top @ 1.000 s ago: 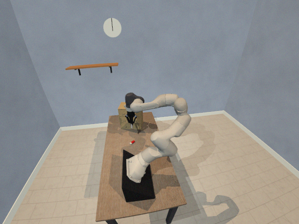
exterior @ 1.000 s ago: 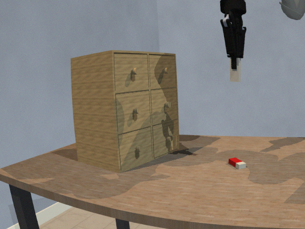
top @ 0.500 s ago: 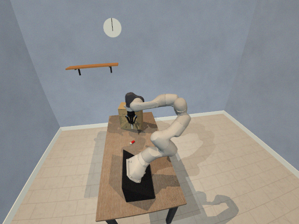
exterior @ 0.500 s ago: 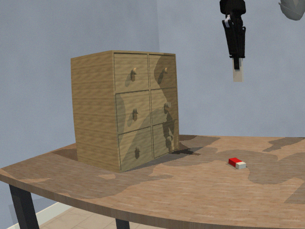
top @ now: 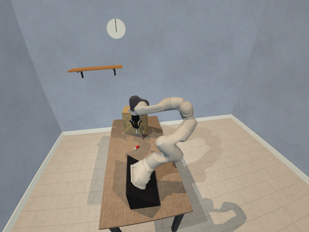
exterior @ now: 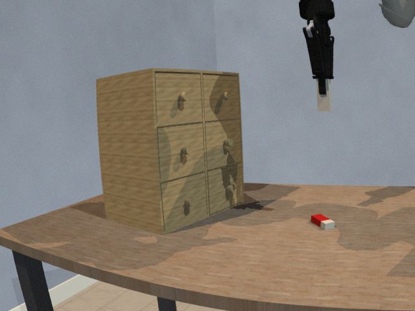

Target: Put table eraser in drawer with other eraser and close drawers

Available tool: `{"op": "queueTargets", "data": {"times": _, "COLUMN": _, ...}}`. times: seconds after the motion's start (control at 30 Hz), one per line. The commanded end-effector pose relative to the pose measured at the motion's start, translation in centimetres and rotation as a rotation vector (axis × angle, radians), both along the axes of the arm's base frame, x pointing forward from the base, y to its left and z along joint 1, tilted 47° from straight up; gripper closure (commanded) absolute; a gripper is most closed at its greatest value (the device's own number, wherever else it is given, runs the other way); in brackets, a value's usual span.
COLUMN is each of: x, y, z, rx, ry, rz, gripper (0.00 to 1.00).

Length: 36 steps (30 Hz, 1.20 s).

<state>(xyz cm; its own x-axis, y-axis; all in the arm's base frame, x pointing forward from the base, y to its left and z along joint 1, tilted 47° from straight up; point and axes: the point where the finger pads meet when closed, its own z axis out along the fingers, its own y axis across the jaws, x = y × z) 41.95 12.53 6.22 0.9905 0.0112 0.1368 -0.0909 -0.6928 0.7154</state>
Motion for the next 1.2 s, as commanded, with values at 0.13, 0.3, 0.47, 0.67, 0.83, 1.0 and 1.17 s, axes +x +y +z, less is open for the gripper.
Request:
{"op": "queueTargets", "data": {"times": 0.13, "x": -0.1, "y": -0.1, "z": 0.0, "rx": -0.002, "ry": 0.012, "rz": 0.002, "gripper": 1.0}}
{"op": "queueTargets", "data": {"times": 0.3, "x": -0.1, "y": -0.1, "z": 0.0, "rx": -0.002, "ry": 0.012, "rz": 0.002, "gripper": 1.0}}
{"op": "queueTargets", "data": {"times": 0.47, "x": 0.1, "y": 0.3, "z": -0.3, "rx": 0.0, "ry": 0.002, "rz": 0.002, "gripper": 1.0}}
{"op": "queueTargets", "data": {"times": 0.67, "x": 0.6, "y": 2.5, "z": -2.6, "rx": -0.001, "ry": 0.004, "rz": 0.002, "gripper": 1.0}}
{"op": "queueTargets", "data": {"times": 0.83, "x": 1.1, "y": 4.3, "z": -4.4, "rx": -0.001, "ry": 0.006, "rz": 0.002, "gripper": 1.0}}
{"op": "queueTargets", "data": {"times": 1.0, "x": 1.9, "y": 7.4, "z": -7.6, "rx": -0.002, "ry": 0.009, "rz": 0.002, "gripper": 1.0}}
{"op": "queueTargets", "data": {"times": 1.17, "x": 2.4, "y": 9.3, "z": -9.6, "rx": -0.002, "ry": 0.011, "rz": 0.002, "gripper": 1.0}}
